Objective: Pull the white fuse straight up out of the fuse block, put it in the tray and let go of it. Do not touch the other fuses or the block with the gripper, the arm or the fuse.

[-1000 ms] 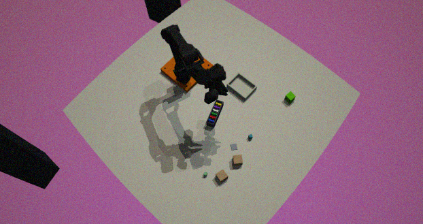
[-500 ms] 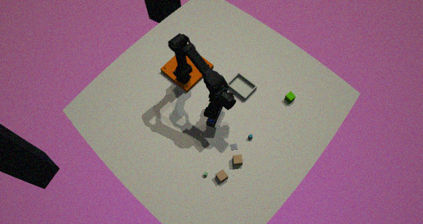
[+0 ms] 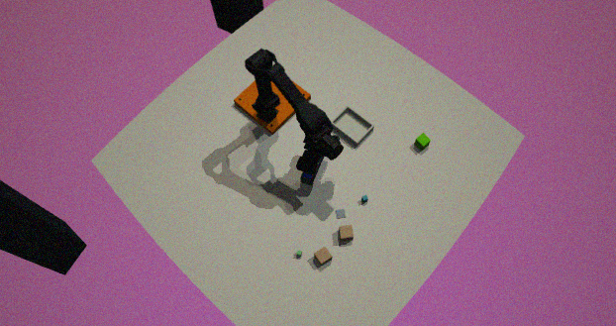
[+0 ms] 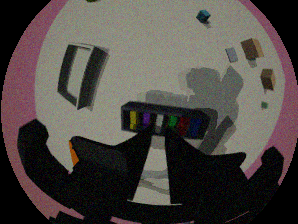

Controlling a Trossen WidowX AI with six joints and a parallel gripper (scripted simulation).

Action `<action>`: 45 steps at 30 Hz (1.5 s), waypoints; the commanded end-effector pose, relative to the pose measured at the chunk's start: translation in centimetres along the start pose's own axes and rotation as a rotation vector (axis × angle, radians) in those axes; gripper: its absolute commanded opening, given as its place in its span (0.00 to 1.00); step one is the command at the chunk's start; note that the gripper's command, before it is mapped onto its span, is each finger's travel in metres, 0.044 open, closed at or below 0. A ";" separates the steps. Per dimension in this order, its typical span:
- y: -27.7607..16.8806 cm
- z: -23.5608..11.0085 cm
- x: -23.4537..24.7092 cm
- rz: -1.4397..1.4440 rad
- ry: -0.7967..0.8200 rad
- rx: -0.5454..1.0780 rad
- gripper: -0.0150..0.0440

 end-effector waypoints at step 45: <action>-0.6 3.2 0.0 0.001 -0.003 0.004 0.38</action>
Point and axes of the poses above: the point midway between the two fingers, 35 mm back from their tips, its own z axis out along the fingers, its own x axis across the jaws, y = z × x, the point moved 2 cm from there along -z, back along the fingers, and after that the axes turned 5 degrees about -z, right-handed, at the moved point
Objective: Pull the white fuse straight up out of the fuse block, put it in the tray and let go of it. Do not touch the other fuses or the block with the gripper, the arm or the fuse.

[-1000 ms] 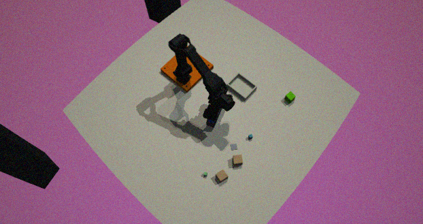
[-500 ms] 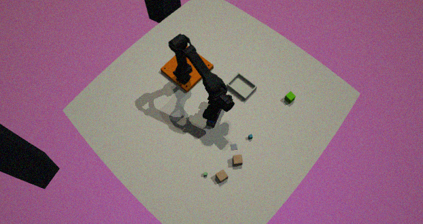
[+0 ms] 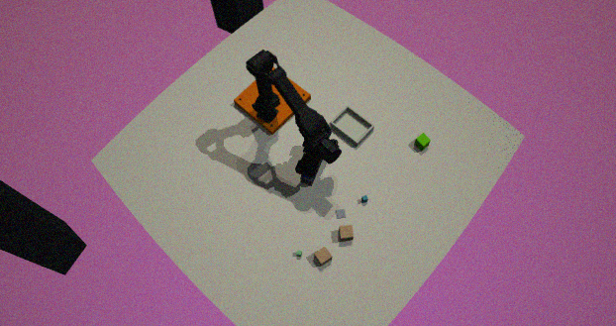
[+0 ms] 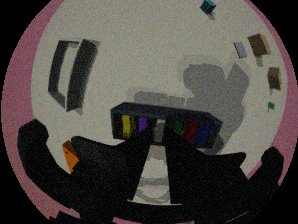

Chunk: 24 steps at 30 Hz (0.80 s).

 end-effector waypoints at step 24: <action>0.0 -0.1 0.0 0.000 0.001 0.002 0.25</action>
Point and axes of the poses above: the point midway between the two fingers, 35 mm back from their tips, its own z axis out along the fingers, its own x axis across the jaws, y = z × x, the point moved 2 cm from there along -z, back along the fingers, and after that the axes turned 5 degrees about -z, right-handed, at the moved point
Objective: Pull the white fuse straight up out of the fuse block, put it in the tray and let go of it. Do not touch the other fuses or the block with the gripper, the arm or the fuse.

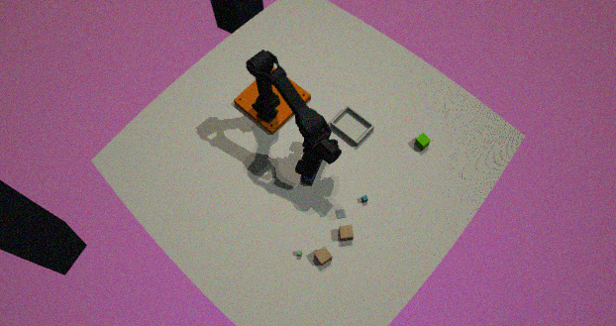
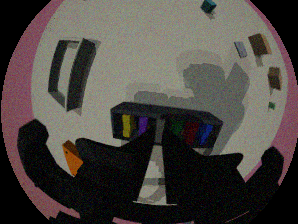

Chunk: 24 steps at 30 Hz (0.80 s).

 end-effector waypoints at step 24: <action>0.1 -1.4 0.0 -0.001 -0.002 -0.001 0.25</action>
Point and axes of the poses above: the point midway between the two fingers, 35 mm back from their tips, its own z axis out along the fingers, its own x axis across the jaws, y = z × x, the point moved 2 cm from there along -z, back along the fingers, and after that the axes turned 5 degrees about -z, right-handed, at the moved point
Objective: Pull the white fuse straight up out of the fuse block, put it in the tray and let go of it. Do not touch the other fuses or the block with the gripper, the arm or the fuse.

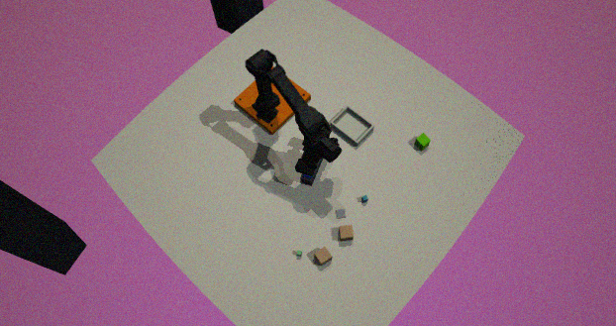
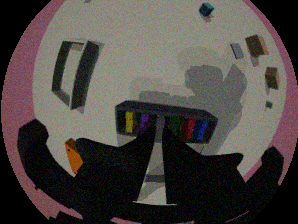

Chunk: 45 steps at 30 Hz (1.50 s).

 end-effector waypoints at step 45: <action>0.0 -2.4 0.0 -0.001 -0.004 0.000 0.25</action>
Point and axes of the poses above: the point midway between the two fingers, 35 mm back from their tips, its own z axis out along the fingers, its own x axis across the jaws, y = z × x, the point moved 2 cm from there along -z, back along the fingers, and after that the axes turned 5 degrees about -z, right-handed, at the moved point
